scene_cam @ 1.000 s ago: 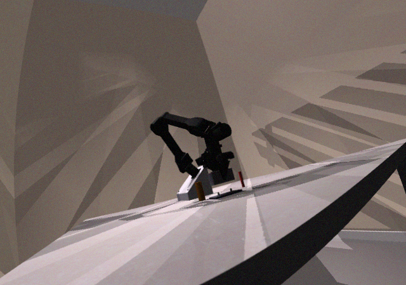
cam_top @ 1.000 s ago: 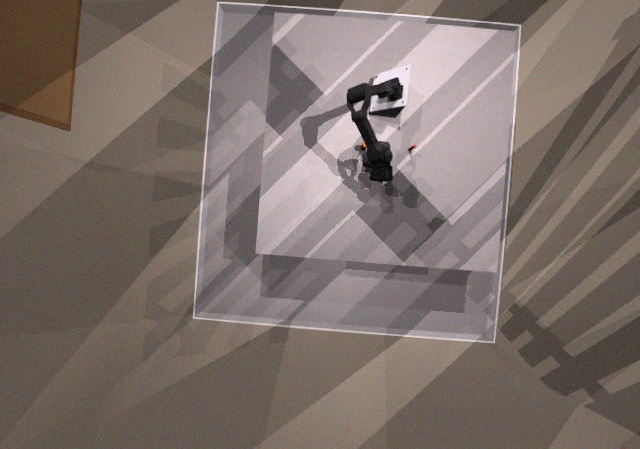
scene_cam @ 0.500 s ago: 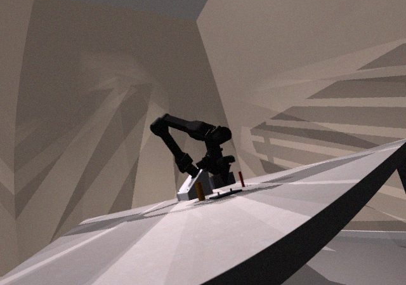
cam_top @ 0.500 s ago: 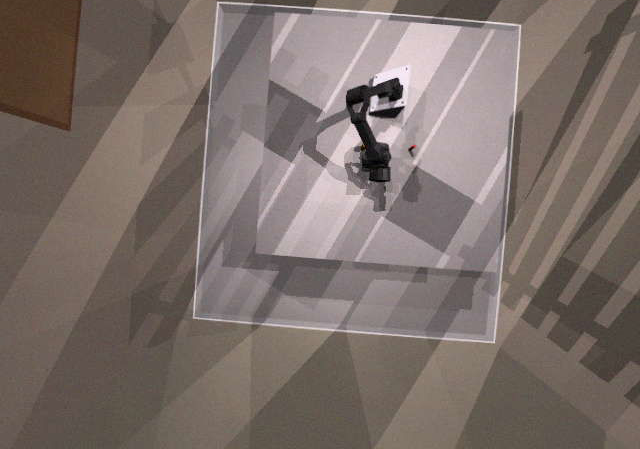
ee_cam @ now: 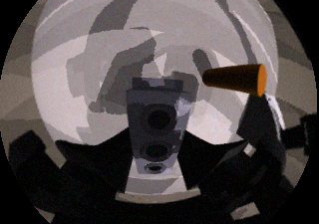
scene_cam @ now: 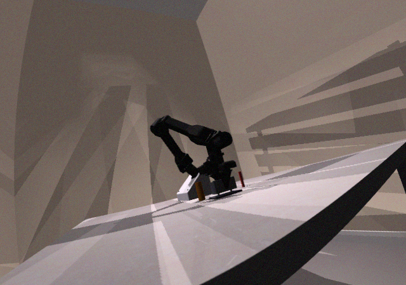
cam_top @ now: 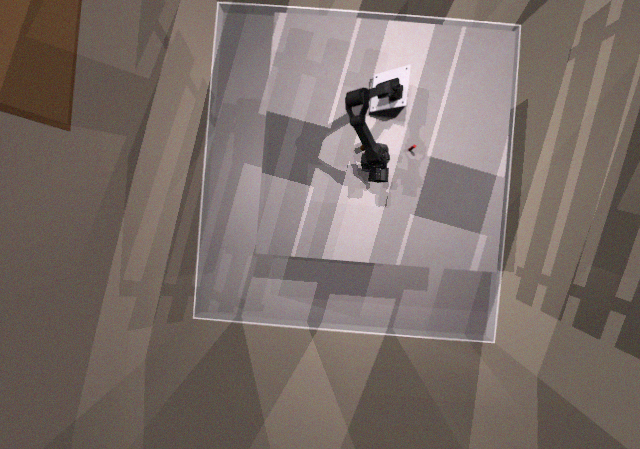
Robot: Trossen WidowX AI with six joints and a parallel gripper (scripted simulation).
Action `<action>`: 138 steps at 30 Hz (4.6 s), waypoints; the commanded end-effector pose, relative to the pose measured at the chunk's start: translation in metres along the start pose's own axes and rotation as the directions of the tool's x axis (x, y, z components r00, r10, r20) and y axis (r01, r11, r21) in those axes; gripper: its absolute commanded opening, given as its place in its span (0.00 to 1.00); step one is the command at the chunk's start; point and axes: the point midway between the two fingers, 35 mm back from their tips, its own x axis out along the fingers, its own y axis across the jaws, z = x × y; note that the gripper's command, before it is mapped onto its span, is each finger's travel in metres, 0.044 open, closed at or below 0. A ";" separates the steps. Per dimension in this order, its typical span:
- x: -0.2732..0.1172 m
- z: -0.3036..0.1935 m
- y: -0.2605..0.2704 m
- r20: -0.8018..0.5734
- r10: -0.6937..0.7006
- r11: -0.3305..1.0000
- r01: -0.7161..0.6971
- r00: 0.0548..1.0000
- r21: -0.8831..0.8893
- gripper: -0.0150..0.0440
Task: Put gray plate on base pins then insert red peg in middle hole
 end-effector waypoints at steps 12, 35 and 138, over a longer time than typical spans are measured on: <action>-0.001 0.000 0.000 0.000 0.001 1.000 -0.001 1.000 0.000 0.52; -0.114 -0.002 0.002 -0.001 -0.009 1.000 0.009 1.000 -0.009 1.00; -0.027 -0.176 -0.123 -0.008 -0.012 0.835 0.005 1.000 -0.550 0.25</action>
